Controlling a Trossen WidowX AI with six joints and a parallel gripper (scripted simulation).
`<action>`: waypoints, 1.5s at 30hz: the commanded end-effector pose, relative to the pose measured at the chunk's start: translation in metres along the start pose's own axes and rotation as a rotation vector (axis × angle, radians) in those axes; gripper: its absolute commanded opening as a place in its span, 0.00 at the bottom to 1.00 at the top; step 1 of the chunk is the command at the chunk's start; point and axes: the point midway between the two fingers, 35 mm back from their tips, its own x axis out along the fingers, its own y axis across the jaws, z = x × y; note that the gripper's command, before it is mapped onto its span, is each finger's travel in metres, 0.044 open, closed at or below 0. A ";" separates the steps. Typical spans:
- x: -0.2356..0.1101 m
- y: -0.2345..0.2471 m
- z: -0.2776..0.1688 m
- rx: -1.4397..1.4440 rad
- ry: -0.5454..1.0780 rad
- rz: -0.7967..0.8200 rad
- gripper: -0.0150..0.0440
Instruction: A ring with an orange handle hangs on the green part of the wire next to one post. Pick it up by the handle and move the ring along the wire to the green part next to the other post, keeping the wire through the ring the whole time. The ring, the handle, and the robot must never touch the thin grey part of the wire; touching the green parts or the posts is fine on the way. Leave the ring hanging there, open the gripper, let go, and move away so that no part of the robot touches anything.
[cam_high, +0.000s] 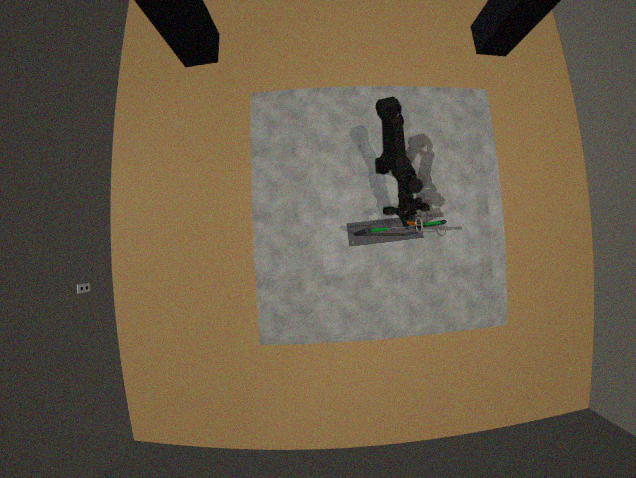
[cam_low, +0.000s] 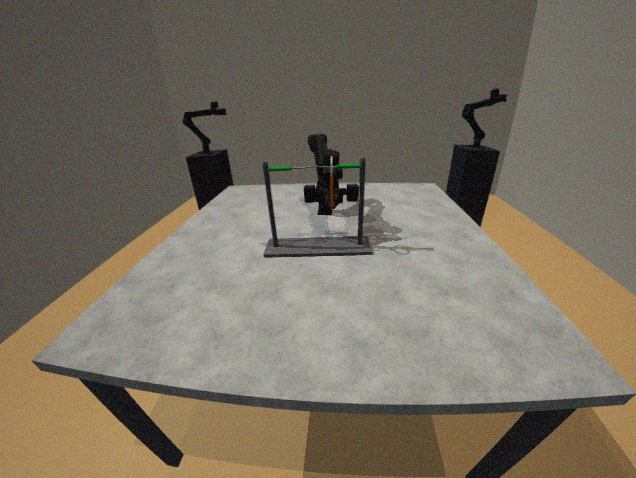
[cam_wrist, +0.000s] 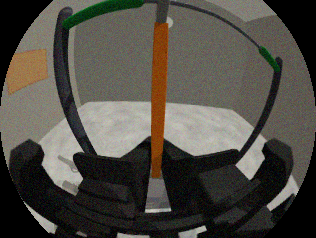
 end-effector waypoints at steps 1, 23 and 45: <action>0.000 0.003 0.000 0.007 -0.001 -0.005 0.00; 0.000 0.026 0.000 0.011 -0.003 -0.006 0.00; 0.005 0.036 -0.015 0.012 -0.005 -0.006 0.00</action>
